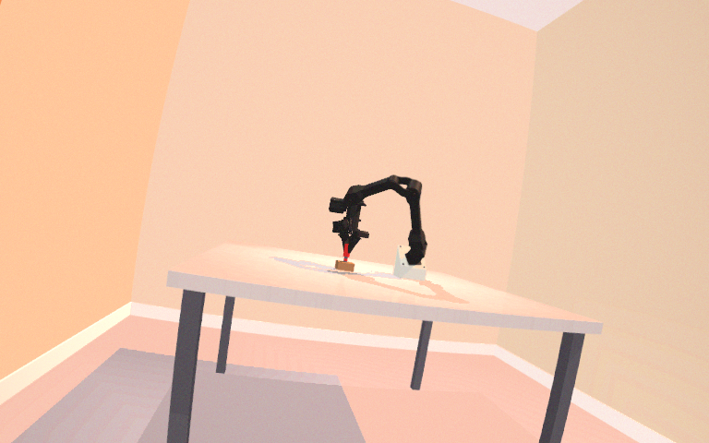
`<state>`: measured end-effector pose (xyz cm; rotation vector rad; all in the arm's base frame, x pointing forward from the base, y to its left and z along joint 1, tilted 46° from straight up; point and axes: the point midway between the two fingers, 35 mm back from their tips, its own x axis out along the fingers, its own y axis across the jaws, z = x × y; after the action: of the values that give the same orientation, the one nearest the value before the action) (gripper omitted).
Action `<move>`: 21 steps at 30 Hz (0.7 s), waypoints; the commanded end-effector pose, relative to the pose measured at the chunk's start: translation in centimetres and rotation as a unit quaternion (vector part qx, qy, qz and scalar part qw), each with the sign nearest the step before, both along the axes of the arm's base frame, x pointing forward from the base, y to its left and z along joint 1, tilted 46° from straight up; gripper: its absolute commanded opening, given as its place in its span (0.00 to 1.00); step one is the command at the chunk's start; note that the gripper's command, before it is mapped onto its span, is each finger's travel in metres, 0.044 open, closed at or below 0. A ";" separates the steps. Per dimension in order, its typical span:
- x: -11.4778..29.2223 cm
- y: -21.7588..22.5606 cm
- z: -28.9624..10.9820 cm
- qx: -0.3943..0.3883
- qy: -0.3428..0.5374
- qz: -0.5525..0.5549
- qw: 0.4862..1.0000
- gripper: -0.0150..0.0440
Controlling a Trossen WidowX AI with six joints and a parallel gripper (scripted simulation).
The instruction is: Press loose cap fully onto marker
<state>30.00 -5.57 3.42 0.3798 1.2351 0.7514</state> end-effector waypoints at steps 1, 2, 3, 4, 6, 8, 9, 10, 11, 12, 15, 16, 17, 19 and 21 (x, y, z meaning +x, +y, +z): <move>0.0 0.0 0.0 0.000 0.000 0.000 1.000 0.52; 0.0 0.0 0.0 0.000 0.000 0.000 1.000 0.57; 0.0 0.0 0.0 0.000 0.000 0.000 1.000 0.61; 0.0 0.0 0.0 0.000 0.000 0.000 1.000 0.65; 0.0 0.0 0.0 0.000 0.000 0.000 1.000 0.74; 0.0 0.0 0.0 0.000 0.000 0.000 1.000 0.83; 0.0 0.0 0.0 0.000 0.000 0.000 1.000 0.88; 0.0 0.0 0.0 0.000 0.000 0.000 1.000 0.92; 0.0 0.0 0.0 0.000 0.000 0.000 1.000 0.97; 0.0 0.0 0.0 0.000 0.000 0.000 1.000 1.00; 0.0 -0.8 0.7 -0.001 0.001 -0.003 1.000 1.00; -0.1 -1.8 1.6 -0.001 0.002 -0.006 1.000 1.00; -0.3 -2.9 2.6 -0.002 0.003 -0.008 1.000 1.00; -0.8 -4.7 4.5 -0.002 0.002 -0.003 1.000 1.00; -1.0 -5.3 5.2 -0.001 0.001 0.000 1.000 1.00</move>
<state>29.41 -9.24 6.97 0.3886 1.2397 0.7474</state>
